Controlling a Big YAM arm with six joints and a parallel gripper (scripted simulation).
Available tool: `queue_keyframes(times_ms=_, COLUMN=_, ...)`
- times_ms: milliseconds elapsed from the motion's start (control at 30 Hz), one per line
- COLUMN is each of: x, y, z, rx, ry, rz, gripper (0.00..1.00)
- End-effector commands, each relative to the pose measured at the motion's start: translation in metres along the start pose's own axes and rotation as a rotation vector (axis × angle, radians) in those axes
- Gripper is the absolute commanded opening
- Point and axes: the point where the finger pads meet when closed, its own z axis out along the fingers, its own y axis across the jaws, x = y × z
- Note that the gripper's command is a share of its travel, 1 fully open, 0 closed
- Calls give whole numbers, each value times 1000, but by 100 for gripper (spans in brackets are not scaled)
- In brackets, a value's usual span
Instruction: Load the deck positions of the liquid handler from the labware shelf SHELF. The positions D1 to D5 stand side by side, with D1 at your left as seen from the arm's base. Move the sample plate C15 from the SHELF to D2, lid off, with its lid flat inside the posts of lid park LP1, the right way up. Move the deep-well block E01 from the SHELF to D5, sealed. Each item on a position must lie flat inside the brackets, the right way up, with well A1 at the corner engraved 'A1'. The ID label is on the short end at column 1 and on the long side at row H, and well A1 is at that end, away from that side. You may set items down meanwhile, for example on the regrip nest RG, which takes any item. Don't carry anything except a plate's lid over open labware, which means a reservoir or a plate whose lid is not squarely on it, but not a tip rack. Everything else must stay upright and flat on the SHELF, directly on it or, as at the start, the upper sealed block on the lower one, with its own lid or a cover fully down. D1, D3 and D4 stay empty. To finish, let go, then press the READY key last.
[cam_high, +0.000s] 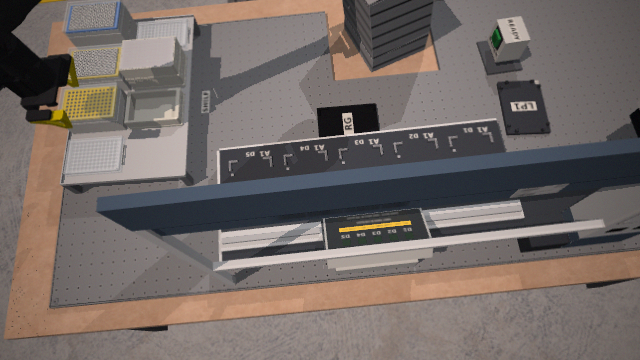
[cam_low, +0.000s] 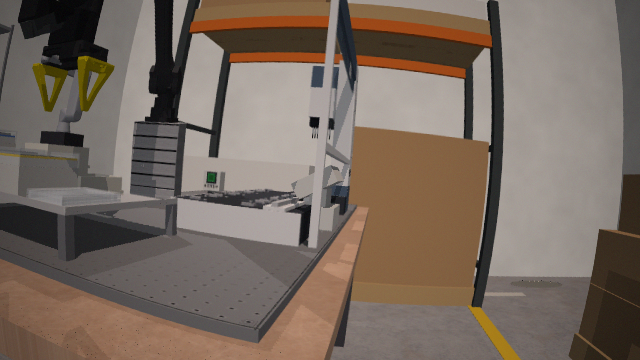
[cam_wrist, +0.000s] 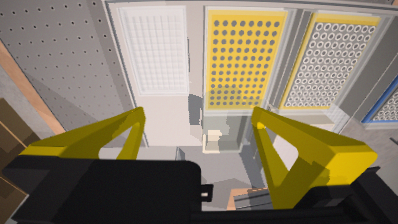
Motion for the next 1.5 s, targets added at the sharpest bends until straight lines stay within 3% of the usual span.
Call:
queue_keyframes(times_ms=0, x=-24, y=-12, z=-53, rx=-37, ry=-93, rz=-3, gripper=100)
queue_keyframes(times_ms=33, x=-42, y=-10, z=-75, rx=-55, ry=-148, rz=-3, gripper=100)
queue_keyframes(times_ms=67, x=-24, y=-22, z=-53, rx=-36, ry=-93, rz=-3, gripper=100)
queue_keyframes(times_ms=300, x=-24, y=-56, z=-51, rx=-32, ry=-94, rz=-3, gripper=100)
queue_keyframes(times_ms=333, x=-26, y=-47, z=-44, rx=-29, ry=-84, rz=-3, gripper=100)
queue_keyframes(times_ms=1433, x=-26, y=-47, z=-44, rx=-29, ry=-84, rz=-3, gripper=100)
queue_keyframes(times_ms=1467, x=-24, y=-61, z=-51, rx=-31, ry=-94, rz=-3, gripper=100)
